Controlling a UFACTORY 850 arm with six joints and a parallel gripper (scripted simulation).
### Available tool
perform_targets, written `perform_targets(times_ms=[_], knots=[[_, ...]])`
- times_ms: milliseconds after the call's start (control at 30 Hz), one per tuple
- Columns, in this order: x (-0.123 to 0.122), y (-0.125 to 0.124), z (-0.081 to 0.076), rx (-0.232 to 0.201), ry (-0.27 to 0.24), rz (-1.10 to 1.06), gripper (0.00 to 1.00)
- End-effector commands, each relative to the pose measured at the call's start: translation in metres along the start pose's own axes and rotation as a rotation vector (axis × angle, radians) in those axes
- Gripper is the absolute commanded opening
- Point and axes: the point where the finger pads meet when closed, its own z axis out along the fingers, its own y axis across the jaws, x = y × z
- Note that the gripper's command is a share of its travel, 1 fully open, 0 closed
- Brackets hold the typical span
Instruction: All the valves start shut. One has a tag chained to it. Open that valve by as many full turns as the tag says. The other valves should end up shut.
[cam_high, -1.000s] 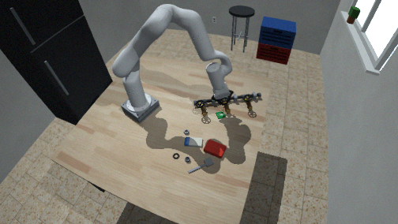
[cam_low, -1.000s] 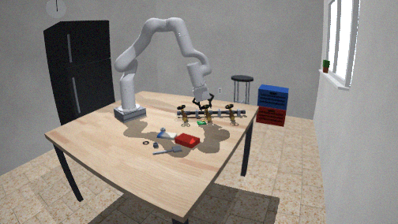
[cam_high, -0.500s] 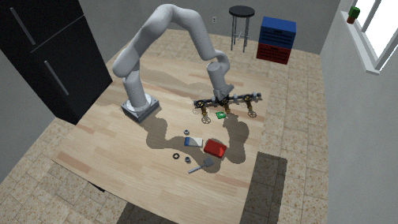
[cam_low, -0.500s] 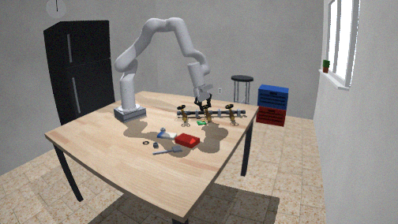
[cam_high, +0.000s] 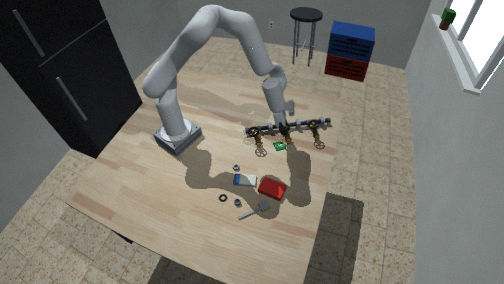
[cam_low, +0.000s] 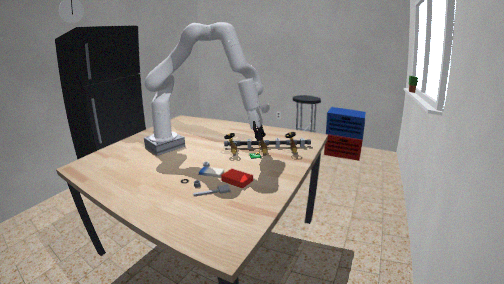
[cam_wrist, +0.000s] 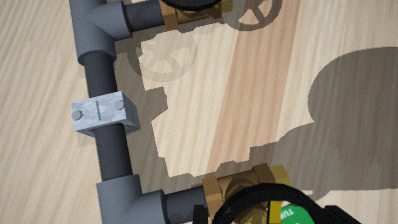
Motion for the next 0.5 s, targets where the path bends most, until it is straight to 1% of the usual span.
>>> perform_targets(times_ms=[0, 367, 433, 467], knots=[[0.0013, 0.0, -0.0008, 0.023, 0.02, -0.278, 0.0], [0.0013, 0.0, -0.0008, 0.009, 0.031, -0.788, 0.0], [0.0013, 0.0, -0.0008, 0.009, 0.031, -0.788, 0.0], [0.0013, 0.0, -0.0008, 0.014, 0.037, -0.921, 0.0]])
